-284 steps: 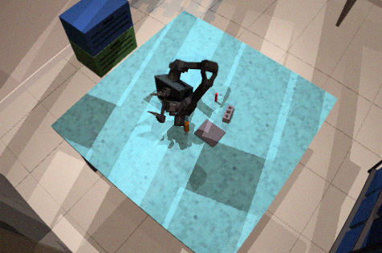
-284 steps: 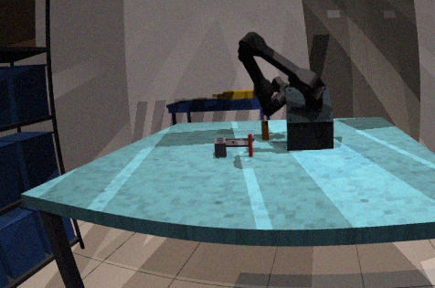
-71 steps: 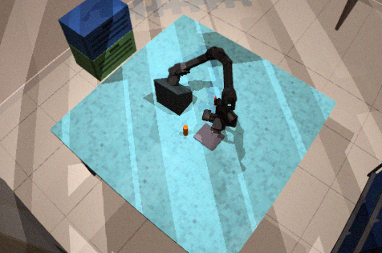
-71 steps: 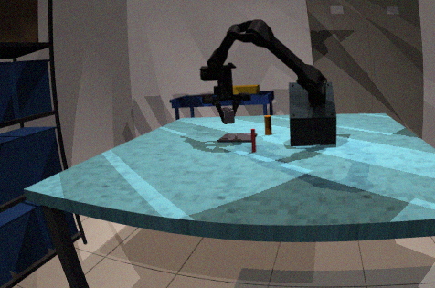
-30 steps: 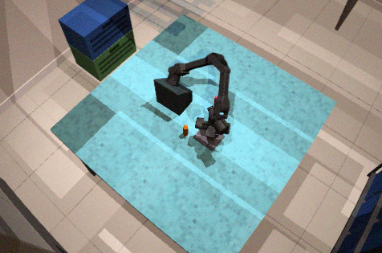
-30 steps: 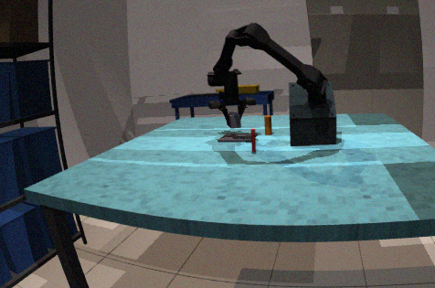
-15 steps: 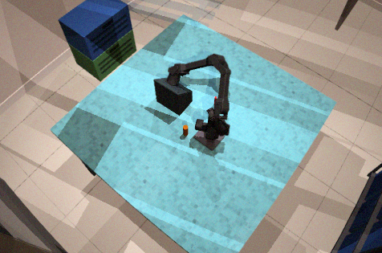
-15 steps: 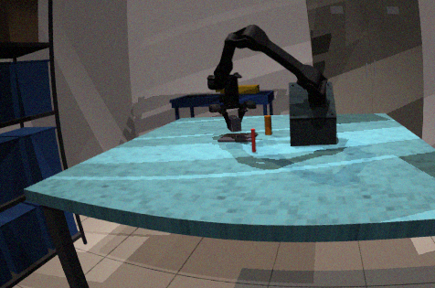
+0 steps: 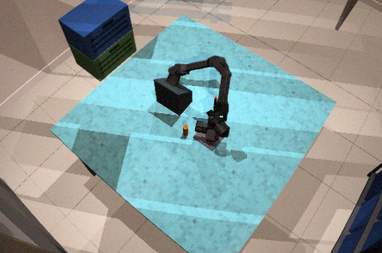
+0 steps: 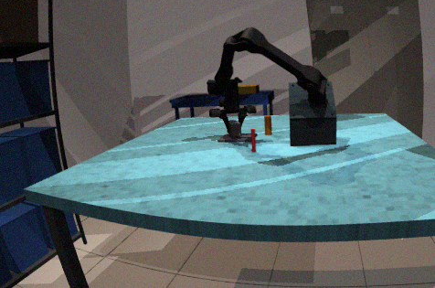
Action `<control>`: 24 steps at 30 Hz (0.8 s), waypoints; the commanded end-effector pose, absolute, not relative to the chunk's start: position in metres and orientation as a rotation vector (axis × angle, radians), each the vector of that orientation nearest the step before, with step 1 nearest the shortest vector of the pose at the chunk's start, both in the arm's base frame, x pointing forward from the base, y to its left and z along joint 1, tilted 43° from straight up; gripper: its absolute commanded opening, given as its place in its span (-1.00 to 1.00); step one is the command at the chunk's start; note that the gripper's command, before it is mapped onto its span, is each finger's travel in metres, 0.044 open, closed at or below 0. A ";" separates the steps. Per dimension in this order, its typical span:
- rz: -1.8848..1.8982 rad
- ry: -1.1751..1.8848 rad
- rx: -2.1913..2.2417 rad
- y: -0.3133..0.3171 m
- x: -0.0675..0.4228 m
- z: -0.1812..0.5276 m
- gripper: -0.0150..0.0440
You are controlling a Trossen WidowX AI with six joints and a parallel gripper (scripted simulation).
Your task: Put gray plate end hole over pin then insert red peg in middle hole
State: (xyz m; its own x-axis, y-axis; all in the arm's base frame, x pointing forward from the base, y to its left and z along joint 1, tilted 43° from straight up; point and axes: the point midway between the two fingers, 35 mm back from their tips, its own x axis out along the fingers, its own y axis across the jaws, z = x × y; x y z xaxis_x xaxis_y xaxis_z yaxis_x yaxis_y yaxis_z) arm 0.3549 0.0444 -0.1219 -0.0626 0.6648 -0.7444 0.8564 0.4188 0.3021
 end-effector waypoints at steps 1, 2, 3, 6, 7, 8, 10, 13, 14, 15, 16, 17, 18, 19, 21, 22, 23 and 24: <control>-0.277 1.803 1.321 0.049 0.352 -0.127 -0.49; -0.277 1.803 1.321 0.049 0.352 -0.127 -0.49; -0.273 1.795 1.313 0.046 0.354 -0.124 -0.49; -0.273 1.795 1.313 0.046 0.354 -0.124 -0.49; -0.273 1.795 1.313 0.046 0.354 -0.124 -0.49; -0.273 1.795 1.313 0.046 0.354 -0.124 -0.49; -0.273 1.795 1.313 0.046 0.354 -0.124 -0.40; -0.273 1.795 1.313 0.046 0.354 -0.124 -0.14; -0.273 1.795 1.313 0.046 0.354 -0.124 -0.05; -0.273 1.795 1.313 0.046 0.354 -0.124 0.04; -0.273 1.795 1.313 0.046 0.354 -0.124 0.13; -0.273 1.795 1.313 0.046 0.354 -0.124 0.22; -0.273 1.795 1.313 0.046 0.354 -0.124 0.31; -0.273 1.795 1.313 0.046 0.354 -0.124 0.40; -0.273 1.795 1.313 0.046 0.354 -0.124 0.58; -0.273 1.795 1.313 0.046 0.354 -0.124 0.67; -0.273 1.795 1.313 0.046 0.354 -0.124 0.75; -0.273 1.795 1.313 0.046 0.354 -0.124 0.84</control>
State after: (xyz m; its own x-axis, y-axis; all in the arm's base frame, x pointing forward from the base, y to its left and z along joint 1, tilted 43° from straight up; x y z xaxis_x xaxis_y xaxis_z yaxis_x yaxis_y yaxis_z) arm 0.3541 0.0462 -0.1239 -0.0644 0.6655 -0.7436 0.8572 0.4185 0.3002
